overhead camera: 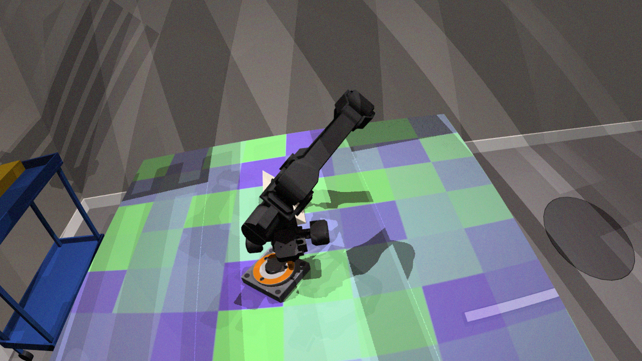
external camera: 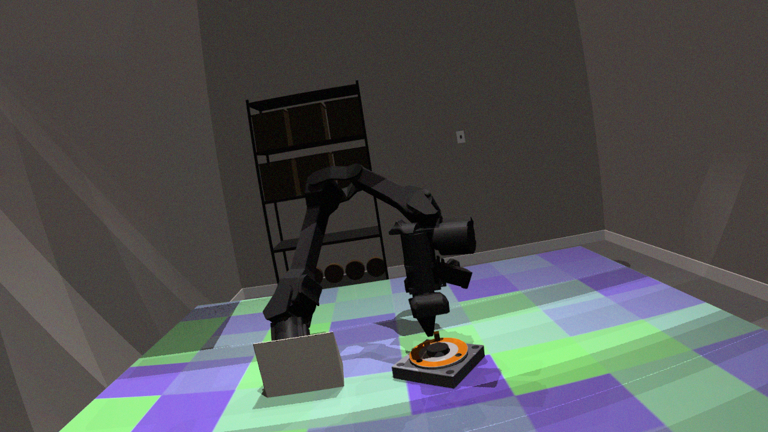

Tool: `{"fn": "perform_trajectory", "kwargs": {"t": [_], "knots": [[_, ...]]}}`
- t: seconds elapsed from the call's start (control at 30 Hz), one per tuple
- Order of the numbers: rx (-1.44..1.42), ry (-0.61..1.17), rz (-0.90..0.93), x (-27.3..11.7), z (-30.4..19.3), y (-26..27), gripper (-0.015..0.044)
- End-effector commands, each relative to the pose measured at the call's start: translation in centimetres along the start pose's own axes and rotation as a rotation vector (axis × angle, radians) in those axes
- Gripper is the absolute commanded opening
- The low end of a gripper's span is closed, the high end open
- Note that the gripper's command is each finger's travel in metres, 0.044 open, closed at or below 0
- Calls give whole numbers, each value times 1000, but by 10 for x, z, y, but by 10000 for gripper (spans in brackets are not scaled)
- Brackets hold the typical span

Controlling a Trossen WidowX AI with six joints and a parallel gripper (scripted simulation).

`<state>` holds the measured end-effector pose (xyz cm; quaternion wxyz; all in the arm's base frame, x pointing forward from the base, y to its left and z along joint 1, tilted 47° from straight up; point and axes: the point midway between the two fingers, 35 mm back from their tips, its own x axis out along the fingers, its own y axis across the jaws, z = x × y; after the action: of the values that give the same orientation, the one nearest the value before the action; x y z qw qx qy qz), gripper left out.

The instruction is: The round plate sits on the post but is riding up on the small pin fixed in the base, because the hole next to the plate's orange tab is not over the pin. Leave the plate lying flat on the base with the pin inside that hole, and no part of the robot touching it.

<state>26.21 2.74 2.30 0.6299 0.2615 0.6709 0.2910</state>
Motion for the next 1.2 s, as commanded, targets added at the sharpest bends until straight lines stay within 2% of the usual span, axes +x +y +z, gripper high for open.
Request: {"fn": "perform_trajectory", "kwargs": {"t": [0.0, 0.87, 1.17], "knots": [[5, -3, 6, 0, 7, 1, 0], [4, -4, 5, 0, 26, -3, 0], [5, -4, 4, -41, 24, -2, 0]]}}
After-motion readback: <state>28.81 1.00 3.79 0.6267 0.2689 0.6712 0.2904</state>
